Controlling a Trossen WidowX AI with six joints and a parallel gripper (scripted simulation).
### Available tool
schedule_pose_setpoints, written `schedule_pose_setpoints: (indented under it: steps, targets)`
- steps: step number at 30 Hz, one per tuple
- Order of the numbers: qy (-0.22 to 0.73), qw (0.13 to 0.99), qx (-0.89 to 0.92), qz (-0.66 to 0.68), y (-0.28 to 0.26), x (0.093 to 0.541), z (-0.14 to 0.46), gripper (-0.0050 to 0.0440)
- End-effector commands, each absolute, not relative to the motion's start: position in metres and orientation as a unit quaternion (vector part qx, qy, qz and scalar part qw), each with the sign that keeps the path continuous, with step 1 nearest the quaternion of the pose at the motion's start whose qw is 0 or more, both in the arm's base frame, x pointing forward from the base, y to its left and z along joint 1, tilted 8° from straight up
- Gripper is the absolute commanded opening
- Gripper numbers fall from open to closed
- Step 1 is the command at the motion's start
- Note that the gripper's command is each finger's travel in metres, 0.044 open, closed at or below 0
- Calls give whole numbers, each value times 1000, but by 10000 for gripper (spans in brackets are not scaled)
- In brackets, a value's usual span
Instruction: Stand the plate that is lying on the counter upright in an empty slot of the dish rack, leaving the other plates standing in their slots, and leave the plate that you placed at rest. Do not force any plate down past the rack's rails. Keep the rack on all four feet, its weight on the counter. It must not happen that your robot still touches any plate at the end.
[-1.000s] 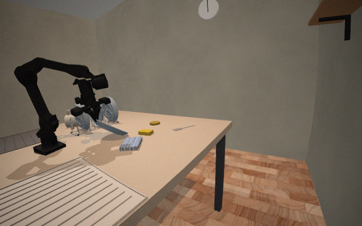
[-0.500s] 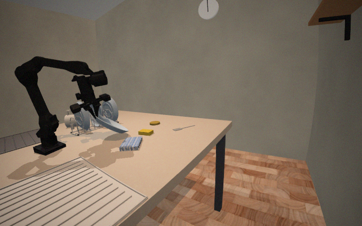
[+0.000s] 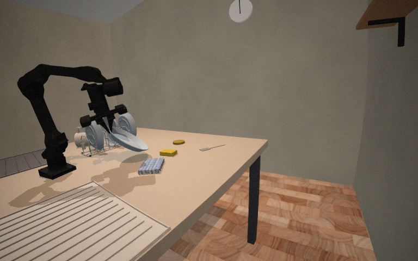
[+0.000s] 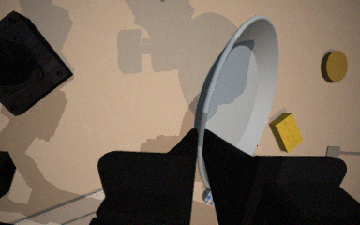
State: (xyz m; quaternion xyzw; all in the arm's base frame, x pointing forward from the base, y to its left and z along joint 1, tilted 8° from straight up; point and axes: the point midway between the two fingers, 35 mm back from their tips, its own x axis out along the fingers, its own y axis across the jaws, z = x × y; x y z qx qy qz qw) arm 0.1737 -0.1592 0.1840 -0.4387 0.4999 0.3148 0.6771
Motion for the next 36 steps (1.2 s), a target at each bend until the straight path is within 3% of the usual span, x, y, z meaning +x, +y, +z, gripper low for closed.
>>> schedule_pose_setpoints:
  steps: [1,36]
  targets:
    - [492,694,-432,299,-160,177,194,0]
    - [492,720,-402,279,-159,176,204,0]
